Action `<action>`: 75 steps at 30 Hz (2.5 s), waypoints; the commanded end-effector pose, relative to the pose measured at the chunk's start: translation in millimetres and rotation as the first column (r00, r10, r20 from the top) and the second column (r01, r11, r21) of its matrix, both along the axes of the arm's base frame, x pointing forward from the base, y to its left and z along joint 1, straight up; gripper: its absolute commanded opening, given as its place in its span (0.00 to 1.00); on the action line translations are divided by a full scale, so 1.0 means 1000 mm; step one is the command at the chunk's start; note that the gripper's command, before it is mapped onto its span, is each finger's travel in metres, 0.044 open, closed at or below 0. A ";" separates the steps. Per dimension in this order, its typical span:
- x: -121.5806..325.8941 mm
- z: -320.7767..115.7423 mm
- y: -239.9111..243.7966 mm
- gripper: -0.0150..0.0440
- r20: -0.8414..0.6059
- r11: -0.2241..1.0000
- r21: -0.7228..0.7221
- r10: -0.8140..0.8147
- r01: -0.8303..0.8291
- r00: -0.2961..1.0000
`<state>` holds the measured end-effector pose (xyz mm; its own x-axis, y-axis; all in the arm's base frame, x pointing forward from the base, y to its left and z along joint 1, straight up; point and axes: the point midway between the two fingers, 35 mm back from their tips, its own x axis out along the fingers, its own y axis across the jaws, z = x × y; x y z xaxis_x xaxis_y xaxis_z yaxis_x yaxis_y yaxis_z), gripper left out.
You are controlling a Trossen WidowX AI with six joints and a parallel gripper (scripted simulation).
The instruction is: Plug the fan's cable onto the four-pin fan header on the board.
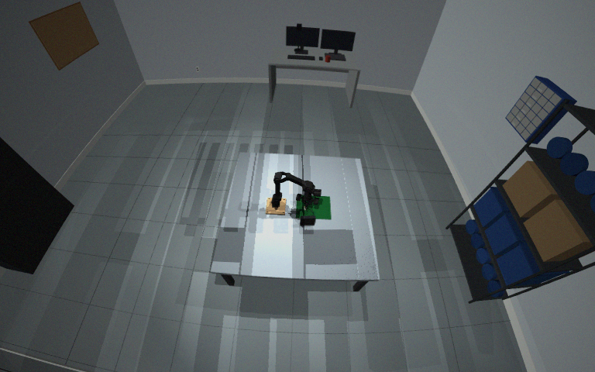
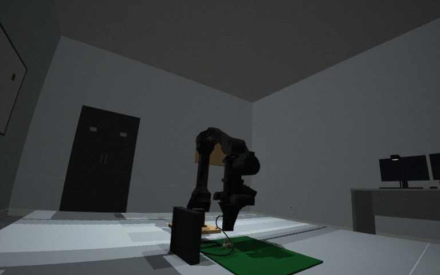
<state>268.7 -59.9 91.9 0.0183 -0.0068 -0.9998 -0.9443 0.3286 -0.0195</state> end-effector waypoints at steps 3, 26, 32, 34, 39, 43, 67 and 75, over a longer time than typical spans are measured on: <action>-0.007 -0.001 0.003 0.25 0.000 0.972 -0.002 0.233 -0.233 0.972; -0.011 0.000 0.010 0.25 -0.002 0.932 -0.003 0.363 -0.363 0.932; -0.011 -0.001 0.012 0.25 -0.002 0.934 -0.003 0.358 -0.358 0.934; -0.011 -0.001 0.012 0.25 -0.002 0.934 -0.003 0.358 -0.358 0.934; -0.011 -0.020 0.012 0.25 -0.002 0.937 -0.003 0.350 -0.350 0.937; -0.011 -0.023 0.012 0.25 -0.002 0.937 -0.003 0.349 -0.349 0.937; -0.009 -0.023 0.012 0.25 -0.001 0.939 -0.003 0.345 -0.345 0.939; -0.009 -0.024 0.012 0.25 -0.001 0.939 -0.003 0.345 -0.345 0.939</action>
<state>259.3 -48.5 68.8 0.0196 -0.0058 -0.9998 -0.9996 -0.0212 -0.0194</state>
